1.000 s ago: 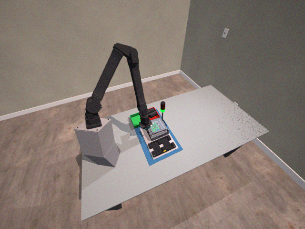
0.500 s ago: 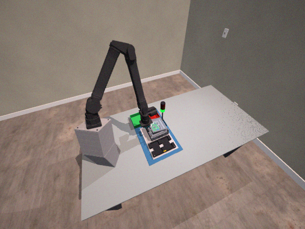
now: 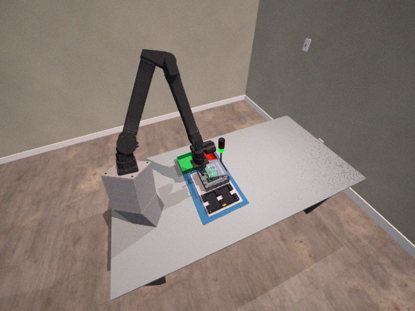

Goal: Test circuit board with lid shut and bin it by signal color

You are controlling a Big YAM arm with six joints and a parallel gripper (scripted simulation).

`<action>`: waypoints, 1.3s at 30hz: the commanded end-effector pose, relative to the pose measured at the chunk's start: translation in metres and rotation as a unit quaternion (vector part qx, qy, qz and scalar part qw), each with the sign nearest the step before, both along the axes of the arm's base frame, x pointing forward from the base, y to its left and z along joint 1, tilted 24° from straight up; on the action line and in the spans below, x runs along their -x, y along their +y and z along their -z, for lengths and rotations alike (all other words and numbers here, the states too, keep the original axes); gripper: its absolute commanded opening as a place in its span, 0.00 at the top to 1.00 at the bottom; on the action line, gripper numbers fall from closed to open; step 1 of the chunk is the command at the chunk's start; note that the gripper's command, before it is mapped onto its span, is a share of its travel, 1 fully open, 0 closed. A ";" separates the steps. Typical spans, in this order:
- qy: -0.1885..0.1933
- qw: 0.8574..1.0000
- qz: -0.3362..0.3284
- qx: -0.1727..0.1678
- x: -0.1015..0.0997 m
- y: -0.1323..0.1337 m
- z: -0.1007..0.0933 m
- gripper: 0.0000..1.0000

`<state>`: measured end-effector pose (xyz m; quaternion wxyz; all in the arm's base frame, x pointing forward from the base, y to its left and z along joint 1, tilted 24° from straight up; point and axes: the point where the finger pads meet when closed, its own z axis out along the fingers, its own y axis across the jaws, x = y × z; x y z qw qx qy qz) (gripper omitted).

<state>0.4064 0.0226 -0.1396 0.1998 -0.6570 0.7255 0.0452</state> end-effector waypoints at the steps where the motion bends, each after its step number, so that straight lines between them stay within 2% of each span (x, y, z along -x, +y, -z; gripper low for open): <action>1: -0.028 1.000 0.008 0.001 -0.019 -0.018 -0.038 1.00; 11: -0.033 0.999 0.008 0.003 -0.035 -0.031 -0.069 1.00; 21: -0.037 0.999 0.008 0.004 -0.061 -0.046 -0.108 1.00; 31: -0.036 0.999 0.017 0.002 -0.073 -0.052 -0.120 1.00; 32: -0.047 0.999 0.018 0.004 -0.078 -0.053 -0.122 1.00; 39: -0.047 0.999 0.019 0.004 -0.078 -0.053 -0.122 1.00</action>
